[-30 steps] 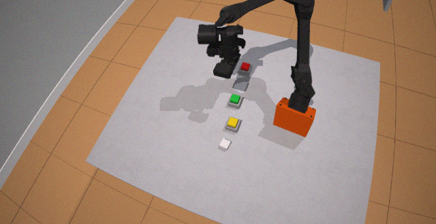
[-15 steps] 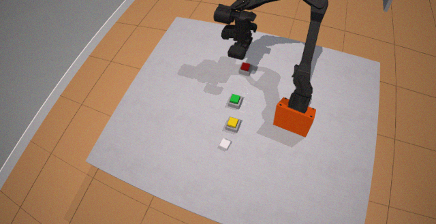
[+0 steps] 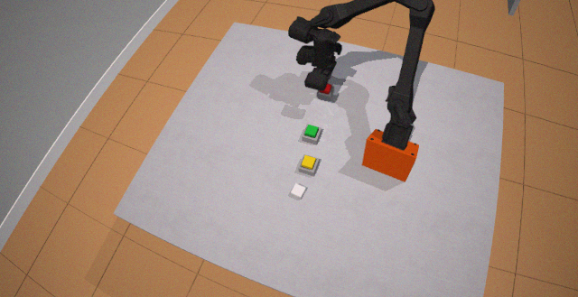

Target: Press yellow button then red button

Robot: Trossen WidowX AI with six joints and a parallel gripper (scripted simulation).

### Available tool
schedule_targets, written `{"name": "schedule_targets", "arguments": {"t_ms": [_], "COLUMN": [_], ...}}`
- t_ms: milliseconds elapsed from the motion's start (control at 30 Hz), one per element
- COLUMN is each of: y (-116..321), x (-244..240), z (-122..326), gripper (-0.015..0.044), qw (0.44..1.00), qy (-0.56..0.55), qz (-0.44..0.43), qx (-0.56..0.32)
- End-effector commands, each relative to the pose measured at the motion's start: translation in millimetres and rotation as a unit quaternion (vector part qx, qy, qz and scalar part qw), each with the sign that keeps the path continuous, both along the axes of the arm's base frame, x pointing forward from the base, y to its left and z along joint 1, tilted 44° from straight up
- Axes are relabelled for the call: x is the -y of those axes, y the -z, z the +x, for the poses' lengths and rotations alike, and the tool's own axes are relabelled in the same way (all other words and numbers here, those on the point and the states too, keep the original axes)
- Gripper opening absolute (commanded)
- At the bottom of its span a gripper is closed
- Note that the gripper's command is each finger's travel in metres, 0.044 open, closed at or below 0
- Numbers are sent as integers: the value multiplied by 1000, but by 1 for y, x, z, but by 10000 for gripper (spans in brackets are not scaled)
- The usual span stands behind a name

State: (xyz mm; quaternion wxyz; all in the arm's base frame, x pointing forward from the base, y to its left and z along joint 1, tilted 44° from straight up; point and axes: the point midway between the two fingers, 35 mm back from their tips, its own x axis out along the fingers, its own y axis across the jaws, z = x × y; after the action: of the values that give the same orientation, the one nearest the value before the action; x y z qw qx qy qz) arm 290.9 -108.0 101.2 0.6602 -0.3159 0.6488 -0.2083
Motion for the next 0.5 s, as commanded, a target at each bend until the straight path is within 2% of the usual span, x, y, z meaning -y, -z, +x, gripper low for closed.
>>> {"name": "schedule_targets", "arguments": {"t_ms": [0,467], "y": [7,23], "x": [6,22], "z": [-1,0], "gripper": [20,20], "qw": [1000,1000], "qy": [-1,-1], "qz": [-3,-4], "qx": [-6,-5]}}
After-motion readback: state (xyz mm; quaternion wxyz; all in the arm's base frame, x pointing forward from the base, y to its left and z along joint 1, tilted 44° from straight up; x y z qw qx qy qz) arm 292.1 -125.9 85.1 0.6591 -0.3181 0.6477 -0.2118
